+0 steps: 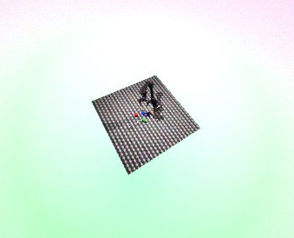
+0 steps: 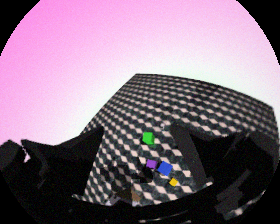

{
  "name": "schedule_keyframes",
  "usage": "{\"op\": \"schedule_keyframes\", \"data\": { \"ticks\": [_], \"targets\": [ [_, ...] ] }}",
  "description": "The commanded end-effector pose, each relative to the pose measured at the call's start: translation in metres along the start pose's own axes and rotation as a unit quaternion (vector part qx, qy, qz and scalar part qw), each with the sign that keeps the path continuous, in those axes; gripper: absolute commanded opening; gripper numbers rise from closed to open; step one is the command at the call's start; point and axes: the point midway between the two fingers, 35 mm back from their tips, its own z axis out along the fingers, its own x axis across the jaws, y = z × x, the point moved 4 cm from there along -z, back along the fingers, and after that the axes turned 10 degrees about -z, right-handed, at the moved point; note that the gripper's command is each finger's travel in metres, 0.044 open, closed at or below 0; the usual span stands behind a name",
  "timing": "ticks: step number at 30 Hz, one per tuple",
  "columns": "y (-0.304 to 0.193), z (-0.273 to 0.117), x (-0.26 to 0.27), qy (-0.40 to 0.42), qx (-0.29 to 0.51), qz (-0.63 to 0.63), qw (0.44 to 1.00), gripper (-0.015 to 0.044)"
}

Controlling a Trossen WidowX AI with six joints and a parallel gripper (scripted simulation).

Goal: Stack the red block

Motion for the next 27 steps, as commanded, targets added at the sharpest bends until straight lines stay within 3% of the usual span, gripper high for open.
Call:
{"op": "schedule_keyframes", "data": {
  "ticks": [1,13,27],
  "targets": [
    [-0.003,0.016,-0.019,-0.034,0.065,0.051,0.996,0.0440],
    [-0.020,0.059,-0.071,-0.131,0.225,0.165,0.951,0.0440],
    [-0.054,0.107,-0.127,-0.241,0.374,0.248,0.860,0.0440]
  ]
}}
